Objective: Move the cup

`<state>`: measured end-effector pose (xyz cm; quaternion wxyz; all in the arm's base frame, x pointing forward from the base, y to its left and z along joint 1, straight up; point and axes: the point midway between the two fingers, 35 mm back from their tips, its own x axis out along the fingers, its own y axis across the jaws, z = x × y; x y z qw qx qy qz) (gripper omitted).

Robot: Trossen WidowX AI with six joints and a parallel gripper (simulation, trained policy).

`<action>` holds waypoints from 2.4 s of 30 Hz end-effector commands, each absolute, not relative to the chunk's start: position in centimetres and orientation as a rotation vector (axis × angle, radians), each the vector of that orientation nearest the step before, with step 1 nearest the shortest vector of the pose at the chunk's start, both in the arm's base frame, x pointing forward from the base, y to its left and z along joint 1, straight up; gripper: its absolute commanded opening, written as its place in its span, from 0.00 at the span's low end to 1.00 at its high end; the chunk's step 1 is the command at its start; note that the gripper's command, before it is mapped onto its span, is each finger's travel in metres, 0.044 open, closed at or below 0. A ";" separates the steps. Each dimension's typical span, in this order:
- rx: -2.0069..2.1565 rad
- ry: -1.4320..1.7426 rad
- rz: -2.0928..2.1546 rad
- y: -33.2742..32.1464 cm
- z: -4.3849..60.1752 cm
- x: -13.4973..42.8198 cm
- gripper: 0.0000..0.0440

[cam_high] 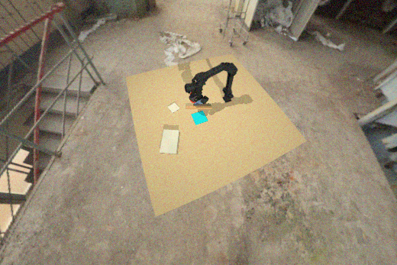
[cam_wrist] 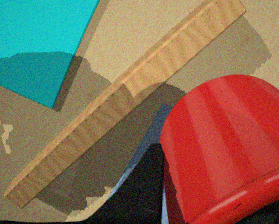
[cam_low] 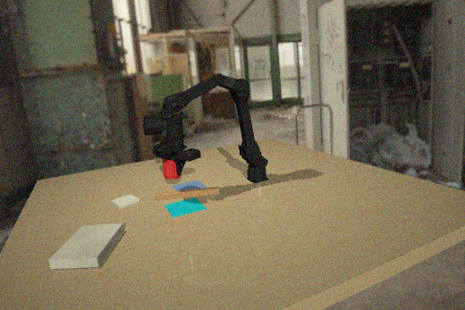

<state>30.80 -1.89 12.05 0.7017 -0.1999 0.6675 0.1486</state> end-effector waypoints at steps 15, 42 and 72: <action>-0.508 1.386 0.402 4.2 12.0 33.2 0.00; -0.559 1.352 0.463 11.7 7.0 32.1 0.01; -0.476 1.213 0.488 11.8 10.0 31.5 0.36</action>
